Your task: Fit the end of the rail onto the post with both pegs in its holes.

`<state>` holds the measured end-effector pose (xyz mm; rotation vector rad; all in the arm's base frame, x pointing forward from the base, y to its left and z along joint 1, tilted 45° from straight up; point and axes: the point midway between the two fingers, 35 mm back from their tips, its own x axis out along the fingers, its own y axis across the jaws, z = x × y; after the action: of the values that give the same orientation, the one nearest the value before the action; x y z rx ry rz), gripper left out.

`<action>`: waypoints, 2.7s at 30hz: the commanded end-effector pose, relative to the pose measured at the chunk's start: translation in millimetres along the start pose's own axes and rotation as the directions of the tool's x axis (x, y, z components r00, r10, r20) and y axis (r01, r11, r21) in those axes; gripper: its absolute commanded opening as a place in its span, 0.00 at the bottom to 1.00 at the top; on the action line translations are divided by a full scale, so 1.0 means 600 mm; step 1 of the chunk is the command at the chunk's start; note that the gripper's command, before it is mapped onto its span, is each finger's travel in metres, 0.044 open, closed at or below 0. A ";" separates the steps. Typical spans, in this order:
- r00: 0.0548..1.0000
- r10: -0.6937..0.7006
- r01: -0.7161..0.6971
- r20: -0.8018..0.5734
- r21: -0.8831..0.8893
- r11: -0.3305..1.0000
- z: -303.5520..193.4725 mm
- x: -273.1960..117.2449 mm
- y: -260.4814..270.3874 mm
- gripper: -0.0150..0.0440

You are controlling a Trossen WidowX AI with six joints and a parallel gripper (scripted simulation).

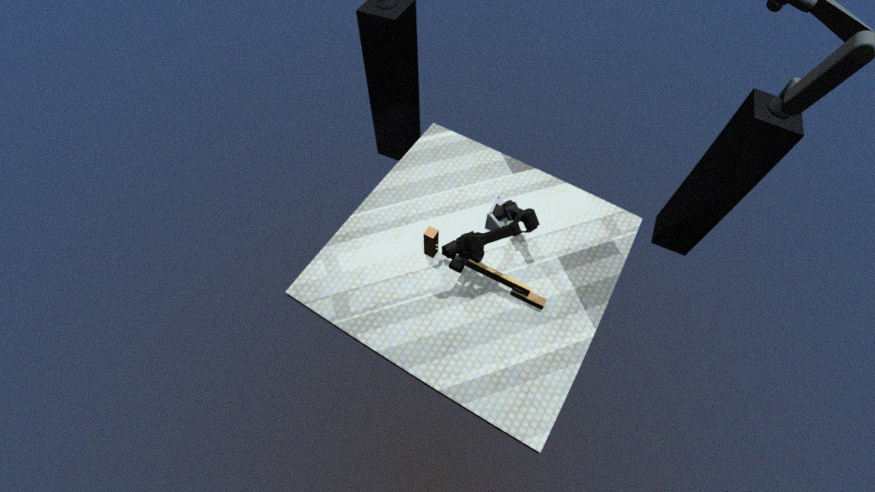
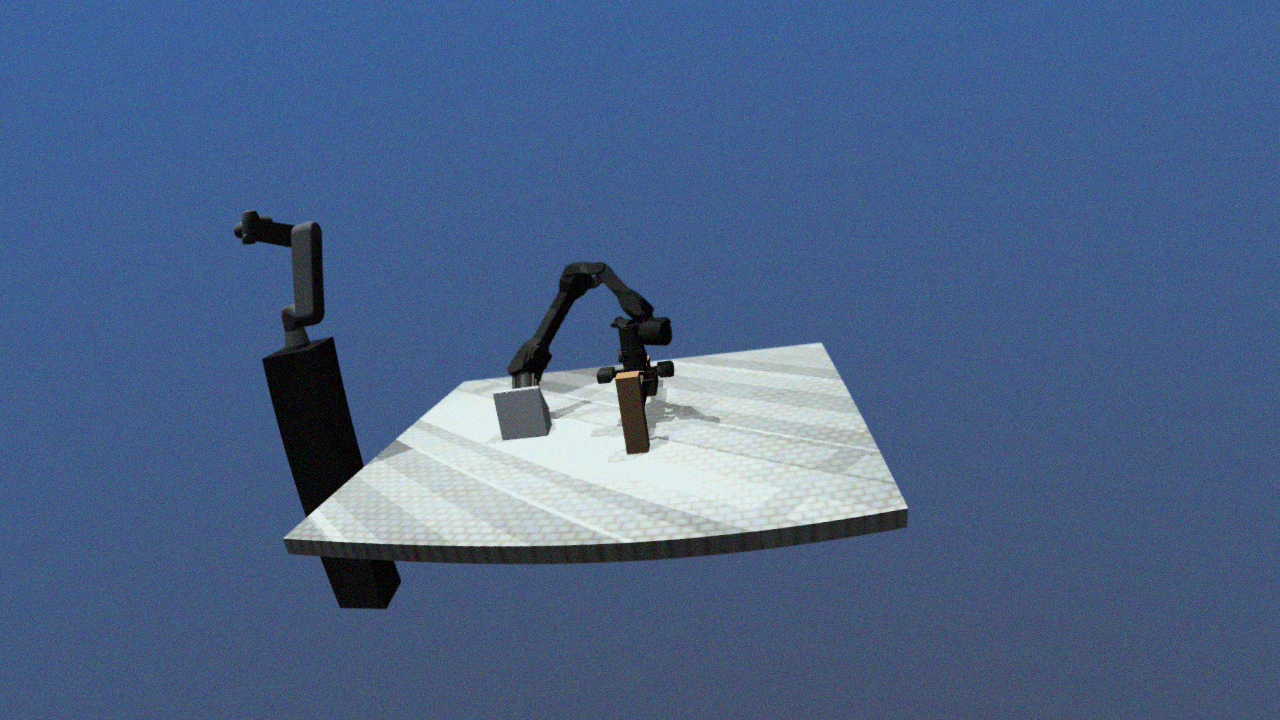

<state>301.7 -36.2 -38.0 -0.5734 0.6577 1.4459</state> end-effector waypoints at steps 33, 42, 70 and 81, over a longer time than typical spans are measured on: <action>1.000 -0.016 0.016 -0.001 -0.003 1.000 -0.019 -0.006 -0.005 0.25; 1.000 -0.016 0.016 -0.001 -0.003 1.000 -0.023 -0.005 -0.005 0.25; 1.000 -0.016 0.016 -0.001 -0.003 1.000 -0.036 -0.006 -0.005 0.25; 1.000 -0.016 0.016 -0.001 -0.003 1.000 -0.041 -0.006 -0.005 0.25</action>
<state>301.1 -51.0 -53.2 -0.5730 0.6545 1.4437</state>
